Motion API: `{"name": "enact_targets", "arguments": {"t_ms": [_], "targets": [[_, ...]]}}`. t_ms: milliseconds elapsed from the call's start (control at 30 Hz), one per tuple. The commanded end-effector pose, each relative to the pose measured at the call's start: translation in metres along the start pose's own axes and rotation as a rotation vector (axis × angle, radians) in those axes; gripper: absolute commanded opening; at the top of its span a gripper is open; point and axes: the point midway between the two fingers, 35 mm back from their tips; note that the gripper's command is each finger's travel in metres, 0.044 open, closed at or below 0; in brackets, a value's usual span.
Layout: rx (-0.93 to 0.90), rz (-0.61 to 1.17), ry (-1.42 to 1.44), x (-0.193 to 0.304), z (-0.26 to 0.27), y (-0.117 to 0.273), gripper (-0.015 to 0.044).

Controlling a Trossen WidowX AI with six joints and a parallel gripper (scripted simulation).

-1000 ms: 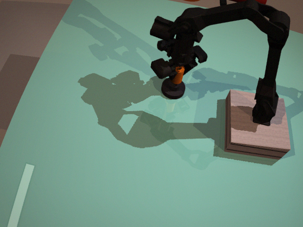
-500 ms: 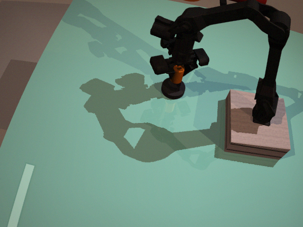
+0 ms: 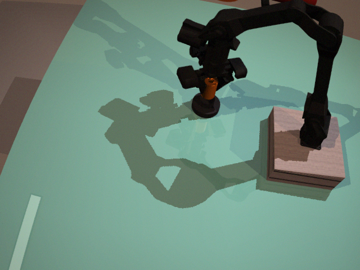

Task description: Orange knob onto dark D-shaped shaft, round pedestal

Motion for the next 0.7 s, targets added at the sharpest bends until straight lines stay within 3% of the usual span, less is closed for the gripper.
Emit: {"name": "enact_targets", "arguments": {"t_ms": [0, 433, 667], "targets": [[0.000, -0.002, -0.004, 0.0002, -0.0004, -0.0006, 0.0000], [0.000, -0.002, -0.013, 0.0031, -0.0025, 0.0041, 0.0000], [0.000, -0.002, -0.214, 0.0024, -0.0022, 0.0043, 0.0000]]}}
Point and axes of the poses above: the point midway between the two fingers, 35 mm back from their tips, its own y axis back along the fingers, its own z axis across the jaws, x = y × z, and after that the axes turned 8 degrees about y, right-handed
